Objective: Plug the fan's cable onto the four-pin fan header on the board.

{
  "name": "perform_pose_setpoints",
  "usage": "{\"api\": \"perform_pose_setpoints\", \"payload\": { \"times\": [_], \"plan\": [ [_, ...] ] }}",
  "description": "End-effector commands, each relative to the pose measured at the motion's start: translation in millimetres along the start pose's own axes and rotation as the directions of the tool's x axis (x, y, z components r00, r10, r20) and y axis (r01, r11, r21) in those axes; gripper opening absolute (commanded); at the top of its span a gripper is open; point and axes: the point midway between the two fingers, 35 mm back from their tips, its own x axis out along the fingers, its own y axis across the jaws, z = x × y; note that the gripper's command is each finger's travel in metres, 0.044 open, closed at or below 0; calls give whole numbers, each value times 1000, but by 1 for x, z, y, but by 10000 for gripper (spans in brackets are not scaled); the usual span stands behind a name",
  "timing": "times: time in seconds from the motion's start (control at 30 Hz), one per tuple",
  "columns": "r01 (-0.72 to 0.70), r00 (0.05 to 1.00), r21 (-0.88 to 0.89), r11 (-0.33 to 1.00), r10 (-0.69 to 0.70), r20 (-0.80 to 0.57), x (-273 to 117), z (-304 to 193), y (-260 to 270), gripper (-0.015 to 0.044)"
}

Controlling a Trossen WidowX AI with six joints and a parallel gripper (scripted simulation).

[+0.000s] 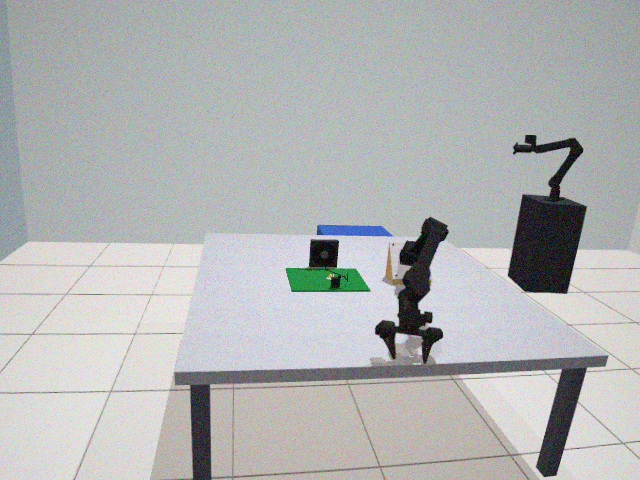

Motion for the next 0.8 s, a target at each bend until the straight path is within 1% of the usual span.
{"api": "perform_pose_setpoints", "payload": {
  "times": [0.0,0.07,0.17,0.27,0.37,0.53,0.77],
  "plan": [
    [112,988,-68,991,-119,-96,-23,-27,-52,440],
    [153,974,-88,984,-165,-157,-35,-45,-77,440],
    [180,973,-61,982,-187,-137,-46,-41,-84,440],
    [226,941,-44,973,-230,-249,-67,-74,-115,440],
    [266,892,-25,964,-257,-372,-91,-111,-144,440],
    [327,805,19,945,-268,-529,-135,-160,-178,440],
    [434,664,125,892,-223,-713,-215,-221,-210,440]
  ]
}}
